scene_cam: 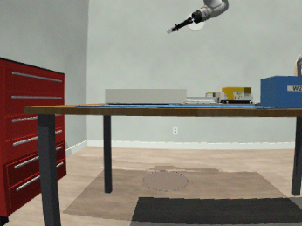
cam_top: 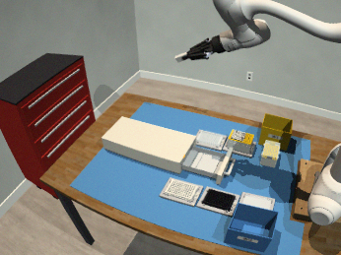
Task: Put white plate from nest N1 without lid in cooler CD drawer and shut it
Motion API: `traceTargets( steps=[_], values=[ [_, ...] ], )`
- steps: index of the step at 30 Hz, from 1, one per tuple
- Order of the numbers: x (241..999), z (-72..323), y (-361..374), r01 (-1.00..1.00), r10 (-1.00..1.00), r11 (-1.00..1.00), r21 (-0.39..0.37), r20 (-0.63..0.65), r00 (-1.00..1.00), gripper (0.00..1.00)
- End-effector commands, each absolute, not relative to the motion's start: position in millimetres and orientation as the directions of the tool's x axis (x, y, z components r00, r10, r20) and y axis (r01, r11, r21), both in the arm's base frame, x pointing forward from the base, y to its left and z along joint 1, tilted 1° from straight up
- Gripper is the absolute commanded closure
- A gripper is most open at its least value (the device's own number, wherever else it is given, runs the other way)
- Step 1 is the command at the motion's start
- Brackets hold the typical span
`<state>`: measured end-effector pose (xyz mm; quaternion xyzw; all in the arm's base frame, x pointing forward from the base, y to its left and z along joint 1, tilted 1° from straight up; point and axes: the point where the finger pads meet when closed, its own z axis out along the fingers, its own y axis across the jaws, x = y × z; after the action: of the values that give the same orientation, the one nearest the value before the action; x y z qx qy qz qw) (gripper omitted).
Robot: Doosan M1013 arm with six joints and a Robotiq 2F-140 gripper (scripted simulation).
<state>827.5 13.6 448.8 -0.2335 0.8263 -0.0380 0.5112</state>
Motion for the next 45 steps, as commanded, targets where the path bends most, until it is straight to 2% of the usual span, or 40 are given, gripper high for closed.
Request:
traceTargets(
  steps=[1, 6, 9, 15, 24, 26, 35, 45],
  values=[
    [821, 441, 25, -0.410, -0.507, 0.838, -0.359, -0.791, -0.342, 1.00],
    [808, 428, 42, -0.498, -0.621, 0.749, -0.437, -0.726, -0.295, 1.00],
    [806, 425, 45, -0.507, -0.632, 0.738, -0.445, -0.719, -0.289, 1.00],
    [789, 408, 64, -0.586, -0.731, 0.630, -0.509, -0.645, -0.225, 1.00],
    [762, 383, 88, -0.705, -0.870, 0.390, -0.592, -0.489, -0.071, 1.00],
    [762, 383, 88, -0.705, -0.870, 0.390, -0.592, -0.489, -0.071, 1.00],
    [730, 357, 107, -0.771, -0.936, 0.138, -0.622, -0.336, 0.104, 1.00],
    [700, 334, 119, -0.785, -0.938, -0.108, -0.610, -0.199, 0.283, 1.00]
  ],
)
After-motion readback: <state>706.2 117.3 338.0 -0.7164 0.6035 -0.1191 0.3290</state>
